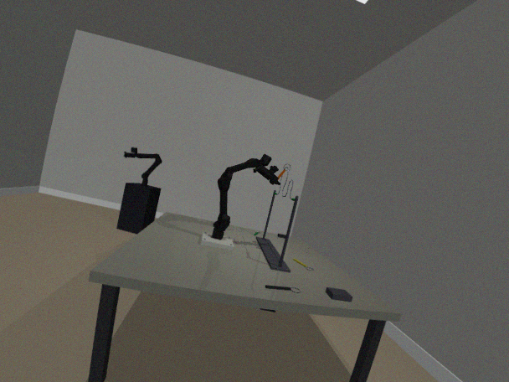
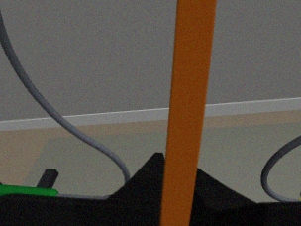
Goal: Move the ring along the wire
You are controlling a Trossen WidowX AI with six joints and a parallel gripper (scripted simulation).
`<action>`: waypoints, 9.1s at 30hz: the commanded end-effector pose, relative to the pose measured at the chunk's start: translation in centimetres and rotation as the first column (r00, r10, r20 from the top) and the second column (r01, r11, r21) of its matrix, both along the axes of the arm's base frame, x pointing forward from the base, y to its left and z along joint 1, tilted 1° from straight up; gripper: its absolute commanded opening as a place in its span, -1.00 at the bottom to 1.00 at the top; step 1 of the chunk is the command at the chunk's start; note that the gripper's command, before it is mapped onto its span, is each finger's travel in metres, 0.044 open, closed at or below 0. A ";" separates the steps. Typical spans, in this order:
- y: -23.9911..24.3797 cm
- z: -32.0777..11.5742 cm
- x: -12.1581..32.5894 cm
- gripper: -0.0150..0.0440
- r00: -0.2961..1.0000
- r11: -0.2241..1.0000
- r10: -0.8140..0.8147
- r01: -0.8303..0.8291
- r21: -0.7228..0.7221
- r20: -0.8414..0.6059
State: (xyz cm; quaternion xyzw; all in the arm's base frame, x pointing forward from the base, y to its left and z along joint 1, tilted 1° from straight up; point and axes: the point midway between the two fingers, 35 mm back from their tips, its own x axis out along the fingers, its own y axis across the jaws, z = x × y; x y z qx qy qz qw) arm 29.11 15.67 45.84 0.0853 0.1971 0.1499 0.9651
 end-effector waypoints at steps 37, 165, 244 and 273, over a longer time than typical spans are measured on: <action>-1.9 0.2 0.3 -1.00 0.997 0.881 -0.001 0.037 -0.471 0.076; -4.4 5.1 0.5 -1.00 0.969 -0.463 0.181 0.237 -0.854 0.170; -6.7 -9.5 0.3 -1.00 0.990 0.161 0.003 0.140 -0.977 0.142; 0.3 -18.3 0.7 -1.00 0.995 0.785 0.008 0.057 -0.617 0.101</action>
